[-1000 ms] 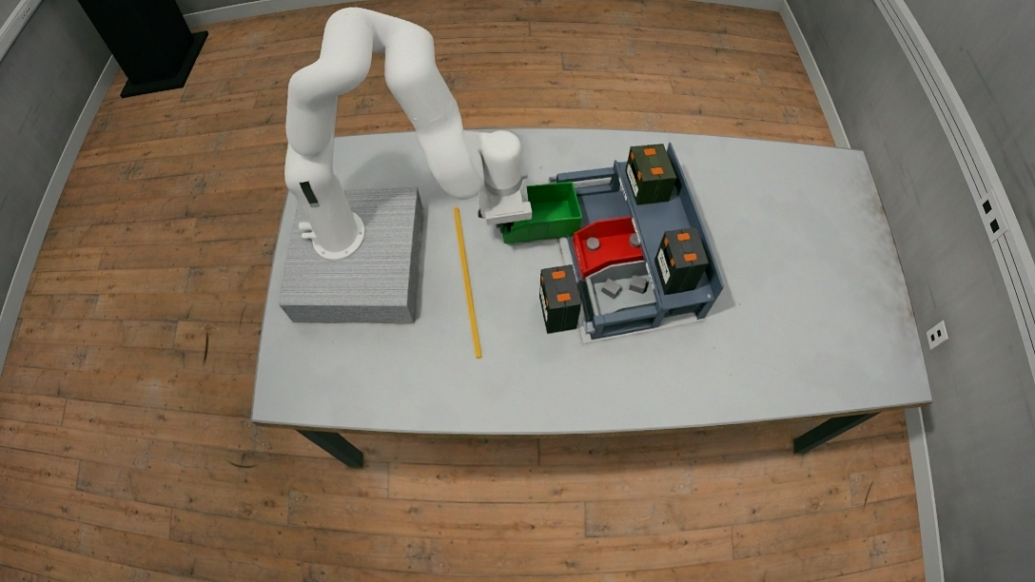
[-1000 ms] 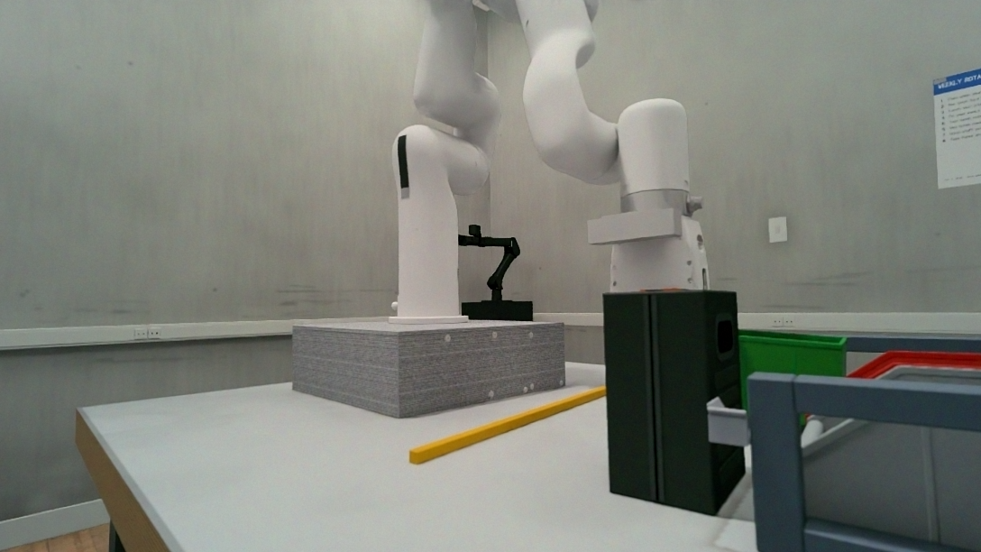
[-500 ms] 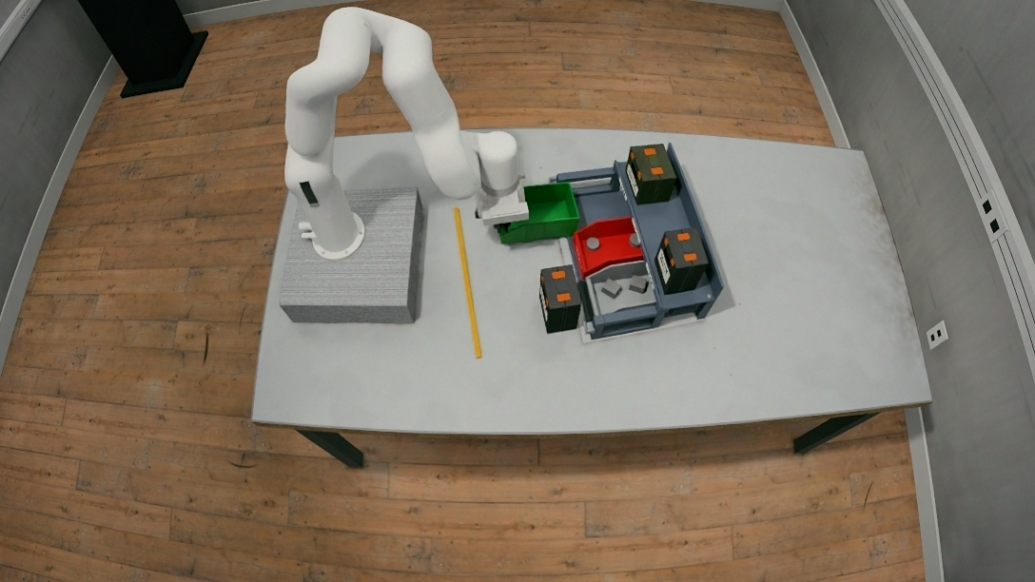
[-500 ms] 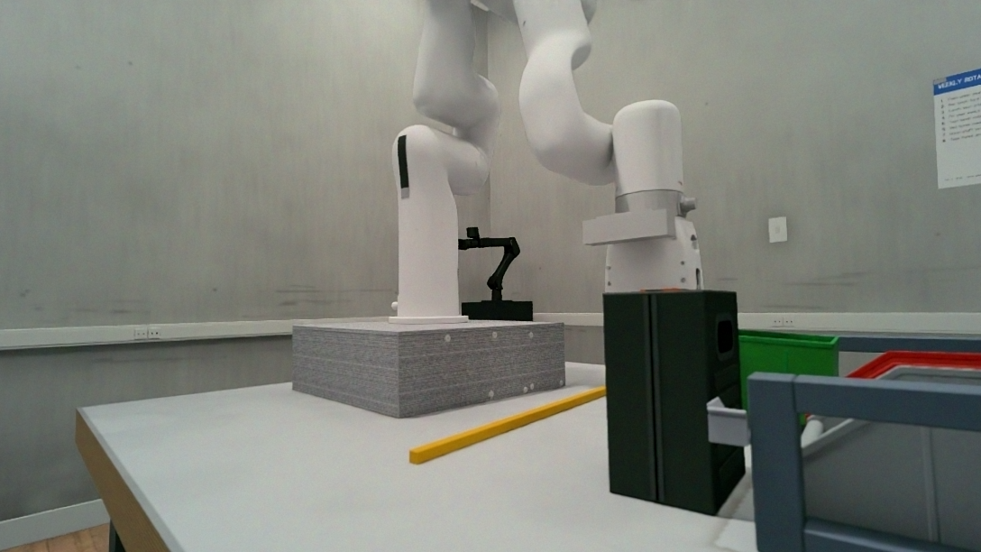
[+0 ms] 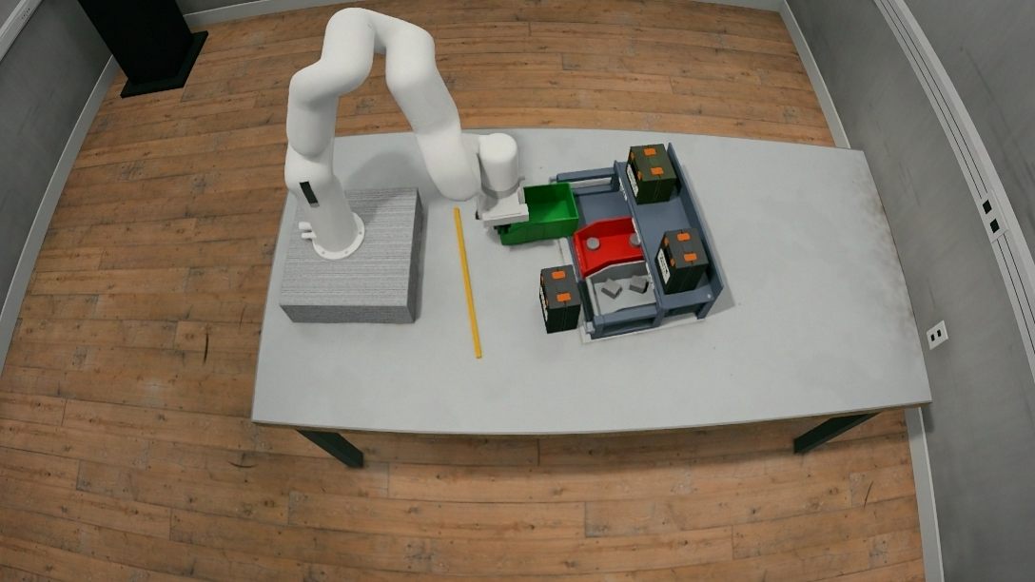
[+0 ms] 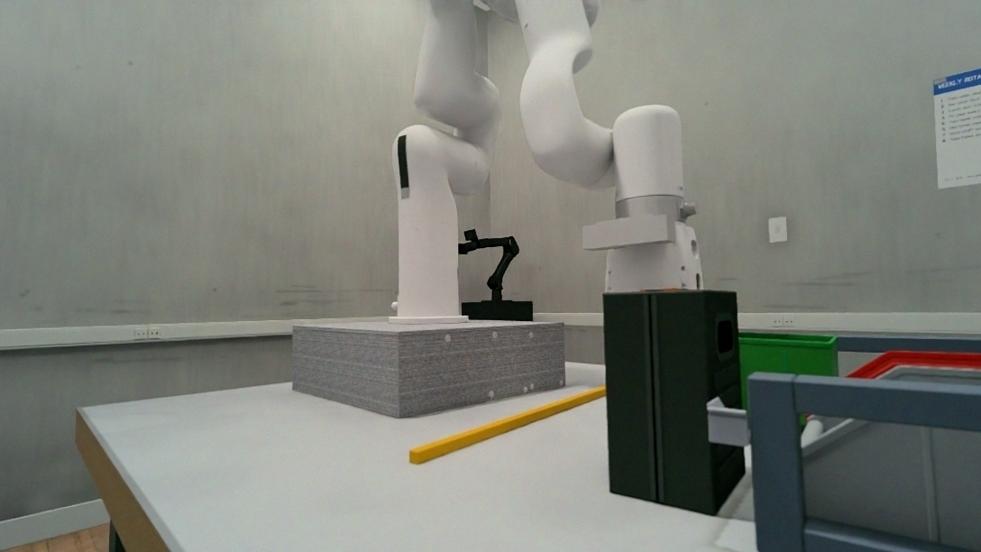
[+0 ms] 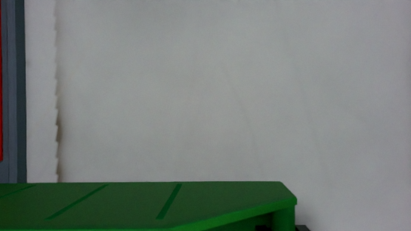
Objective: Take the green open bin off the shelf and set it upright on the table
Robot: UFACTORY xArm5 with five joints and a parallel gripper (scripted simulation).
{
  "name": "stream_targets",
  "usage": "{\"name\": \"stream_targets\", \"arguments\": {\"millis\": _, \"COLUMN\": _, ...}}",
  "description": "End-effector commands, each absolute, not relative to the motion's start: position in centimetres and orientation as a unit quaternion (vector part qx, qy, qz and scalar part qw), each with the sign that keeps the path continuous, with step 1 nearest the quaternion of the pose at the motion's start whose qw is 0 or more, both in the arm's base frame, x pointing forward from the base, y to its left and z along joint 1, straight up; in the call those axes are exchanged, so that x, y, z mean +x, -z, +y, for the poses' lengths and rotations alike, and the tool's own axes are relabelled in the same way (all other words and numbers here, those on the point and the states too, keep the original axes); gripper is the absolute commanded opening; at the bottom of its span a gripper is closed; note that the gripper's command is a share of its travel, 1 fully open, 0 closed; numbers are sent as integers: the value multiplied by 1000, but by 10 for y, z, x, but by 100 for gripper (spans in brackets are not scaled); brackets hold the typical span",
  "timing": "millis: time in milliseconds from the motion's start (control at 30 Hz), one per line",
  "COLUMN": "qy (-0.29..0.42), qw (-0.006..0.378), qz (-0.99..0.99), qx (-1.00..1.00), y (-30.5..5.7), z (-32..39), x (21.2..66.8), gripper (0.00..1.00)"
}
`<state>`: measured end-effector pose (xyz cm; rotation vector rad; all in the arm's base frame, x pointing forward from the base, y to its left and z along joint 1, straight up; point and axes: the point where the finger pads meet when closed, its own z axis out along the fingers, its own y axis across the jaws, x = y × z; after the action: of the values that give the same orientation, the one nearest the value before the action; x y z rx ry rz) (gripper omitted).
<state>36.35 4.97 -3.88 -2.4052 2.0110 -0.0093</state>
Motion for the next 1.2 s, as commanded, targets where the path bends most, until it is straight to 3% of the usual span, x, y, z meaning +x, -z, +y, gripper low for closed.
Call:
{"name": "stream_targets", "arguments": {"millis": 0, "qy": 4, "qw": 5, "qz": 641, "qx": -767, "y": 40, "z": 50, "x": 365, "gripper": 0}}
{"name": "stream_targets", "arguments": {"millis": 1167, "qy": 4, "qw": 5, "qz": 641, "qx": -767, "y": 51, "z": 50, "x": 365, "gripper": 0}}
